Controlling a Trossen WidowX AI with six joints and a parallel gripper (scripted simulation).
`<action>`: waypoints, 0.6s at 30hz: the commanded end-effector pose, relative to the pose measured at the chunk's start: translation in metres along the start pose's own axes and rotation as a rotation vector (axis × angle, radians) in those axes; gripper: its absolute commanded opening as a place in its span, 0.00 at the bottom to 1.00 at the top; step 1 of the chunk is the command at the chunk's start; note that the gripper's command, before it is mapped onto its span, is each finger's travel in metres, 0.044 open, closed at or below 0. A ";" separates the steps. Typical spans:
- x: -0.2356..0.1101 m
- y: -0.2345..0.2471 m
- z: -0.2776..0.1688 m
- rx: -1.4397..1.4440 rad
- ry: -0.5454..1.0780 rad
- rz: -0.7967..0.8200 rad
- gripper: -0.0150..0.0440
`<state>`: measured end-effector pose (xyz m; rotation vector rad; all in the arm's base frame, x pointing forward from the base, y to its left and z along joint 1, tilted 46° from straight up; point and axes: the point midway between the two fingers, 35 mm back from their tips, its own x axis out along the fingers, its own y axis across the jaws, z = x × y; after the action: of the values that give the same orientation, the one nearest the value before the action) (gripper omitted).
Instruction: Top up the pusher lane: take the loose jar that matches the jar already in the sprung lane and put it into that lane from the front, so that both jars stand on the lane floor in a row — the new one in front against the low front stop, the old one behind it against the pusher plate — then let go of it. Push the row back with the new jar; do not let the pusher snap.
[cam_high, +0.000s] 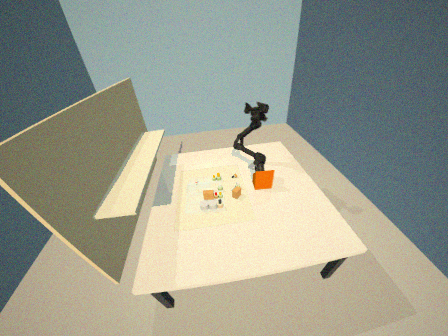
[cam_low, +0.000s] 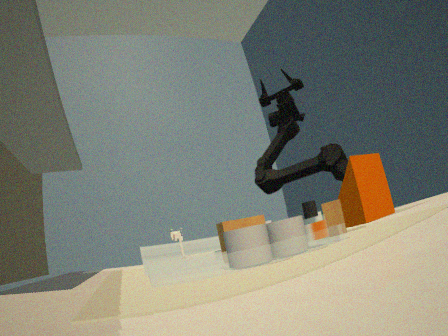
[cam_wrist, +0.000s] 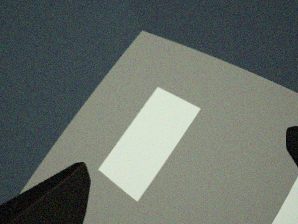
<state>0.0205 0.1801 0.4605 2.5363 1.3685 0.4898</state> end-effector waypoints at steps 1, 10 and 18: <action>0.029 -0.048 0.030 -0.317 -0.084 0.039 1.00; 0.089 -0.082 0.131 -0.772 -0.376 0.025 1.00; 0.112 -0.066 0.242 -1.019 -0.725 -0.066 1.00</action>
<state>0.0870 0.3045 0.2866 1.7216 0.7108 0.2889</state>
